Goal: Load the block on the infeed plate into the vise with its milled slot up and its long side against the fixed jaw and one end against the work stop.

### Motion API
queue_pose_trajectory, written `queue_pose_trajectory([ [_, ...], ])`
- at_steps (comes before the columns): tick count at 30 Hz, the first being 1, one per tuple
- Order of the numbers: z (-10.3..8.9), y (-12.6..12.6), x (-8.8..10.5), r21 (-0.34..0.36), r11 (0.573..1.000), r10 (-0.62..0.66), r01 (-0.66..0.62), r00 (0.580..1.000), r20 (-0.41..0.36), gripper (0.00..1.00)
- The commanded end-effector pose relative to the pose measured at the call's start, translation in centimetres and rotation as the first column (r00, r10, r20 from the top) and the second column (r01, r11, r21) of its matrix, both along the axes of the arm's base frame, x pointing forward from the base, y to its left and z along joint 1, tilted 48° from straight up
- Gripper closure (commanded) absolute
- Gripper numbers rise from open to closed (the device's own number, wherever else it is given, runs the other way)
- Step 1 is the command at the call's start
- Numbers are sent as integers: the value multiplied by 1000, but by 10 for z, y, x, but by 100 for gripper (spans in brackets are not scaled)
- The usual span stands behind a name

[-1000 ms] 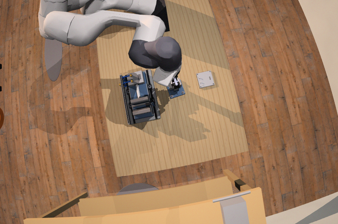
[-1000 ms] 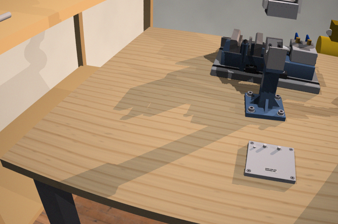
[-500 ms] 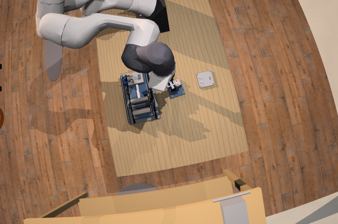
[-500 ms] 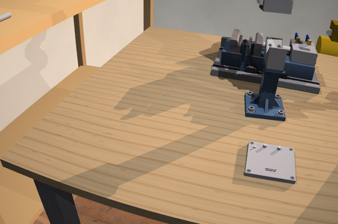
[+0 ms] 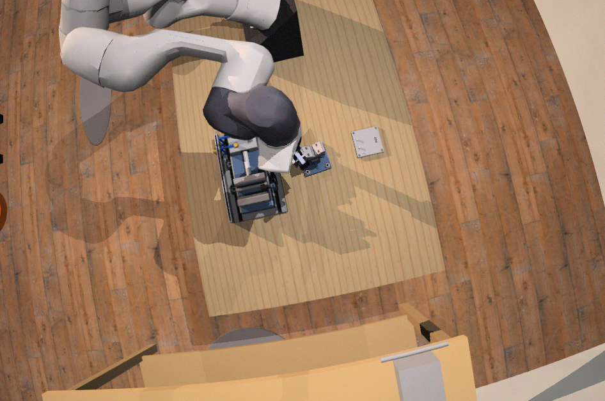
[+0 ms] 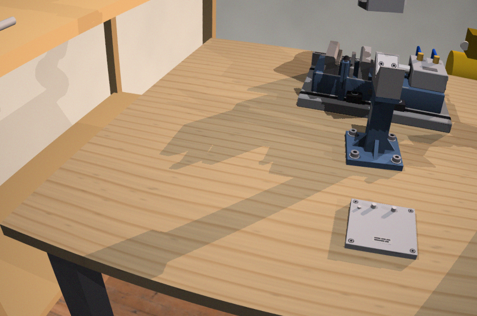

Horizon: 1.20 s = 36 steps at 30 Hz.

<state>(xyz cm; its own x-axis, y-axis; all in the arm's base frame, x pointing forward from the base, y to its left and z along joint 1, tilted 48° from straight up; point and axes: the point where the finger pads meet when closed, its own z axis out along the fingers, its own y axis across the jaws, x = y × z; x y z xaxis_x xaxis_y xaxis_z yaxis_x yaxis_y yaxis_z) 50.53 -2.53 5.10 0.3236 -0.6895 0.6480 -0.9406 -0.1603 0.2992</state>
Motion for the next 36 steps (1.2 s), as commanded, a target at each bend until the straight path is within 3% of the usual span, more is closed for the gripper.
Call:
queue_pose_trajectory([
  [1, 6, -4, 2, 31, 993, 120, -117, 985, -123, 100],
  [23, 35, -32, 12, 98, 955, 298, -281, 912, -282, 100],
  [36, 61, -56, 19, 161, 903, 429, -398, 813, -395, 100],
])
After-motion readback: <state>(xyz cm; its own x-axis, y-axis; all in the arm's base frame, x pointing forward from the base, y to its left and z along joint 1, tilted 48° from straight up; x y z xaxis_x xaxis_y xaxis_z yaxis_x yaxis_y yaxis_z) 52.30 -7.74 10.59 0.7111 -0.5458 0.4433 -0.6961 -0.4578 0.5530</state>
